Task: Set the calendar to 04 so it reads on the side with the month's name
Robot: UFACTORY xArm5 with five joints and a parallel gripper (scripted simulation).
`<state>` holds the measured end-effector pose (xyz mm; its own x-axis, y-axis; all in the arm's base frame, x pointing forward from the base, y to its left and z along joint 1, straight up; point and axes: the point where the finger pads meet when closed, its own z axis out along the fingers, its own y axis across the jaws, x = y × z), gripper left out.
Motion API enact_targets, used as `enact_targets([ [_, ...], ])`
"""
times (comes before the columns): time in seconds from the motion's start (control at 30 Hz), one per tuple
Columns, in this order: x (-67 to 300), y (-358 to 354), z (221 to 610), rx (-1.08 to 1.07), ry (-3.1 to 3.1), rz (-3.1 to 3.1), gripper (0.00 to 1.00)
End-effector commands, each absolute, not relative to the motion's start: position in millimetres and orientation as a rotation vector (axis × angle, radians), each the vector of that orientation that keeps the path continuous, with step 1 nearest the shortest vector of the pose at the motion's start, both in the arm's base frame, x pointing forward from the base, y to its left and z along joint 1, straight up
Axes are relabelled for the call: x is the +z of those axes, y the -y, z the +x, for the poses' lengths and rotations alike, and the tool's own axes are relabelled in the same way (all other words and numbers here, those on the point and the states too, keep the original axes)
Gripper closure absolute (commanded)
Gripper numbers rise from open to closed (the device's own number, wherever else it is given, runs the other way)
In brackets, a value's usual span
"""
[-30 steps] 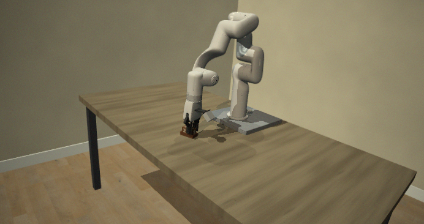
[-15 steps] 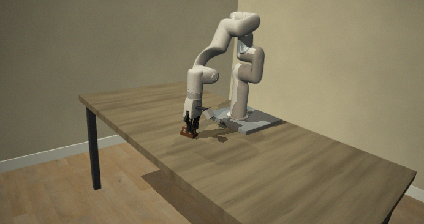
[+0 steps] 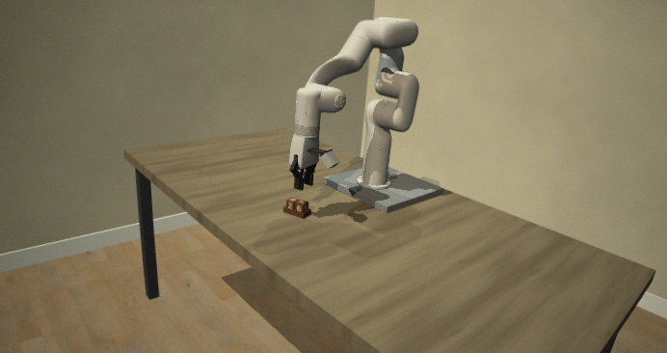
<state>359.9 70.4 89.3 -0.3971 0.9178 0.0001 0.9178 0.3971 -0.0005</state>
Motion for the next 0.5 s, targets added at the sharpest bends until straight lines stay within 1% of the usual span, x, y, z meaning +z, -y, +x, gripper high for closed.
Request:
enact_targets([
  [0.0, 104.8, -70.5, 360.6, -0.002, 2.627, -1.726, 0.51],
  [0.13, 106.6, -70.5, 360.6, -0.002, 2.627, -1.726, 0.51],
  [0.17, 106.6, -70.5, 360.6, -0.002, 2.627, -1.726, 0.0],
  [0.47, 106.6, -70.5, 360.6, -0.002, 2.627, -1.726, 0.0],
])
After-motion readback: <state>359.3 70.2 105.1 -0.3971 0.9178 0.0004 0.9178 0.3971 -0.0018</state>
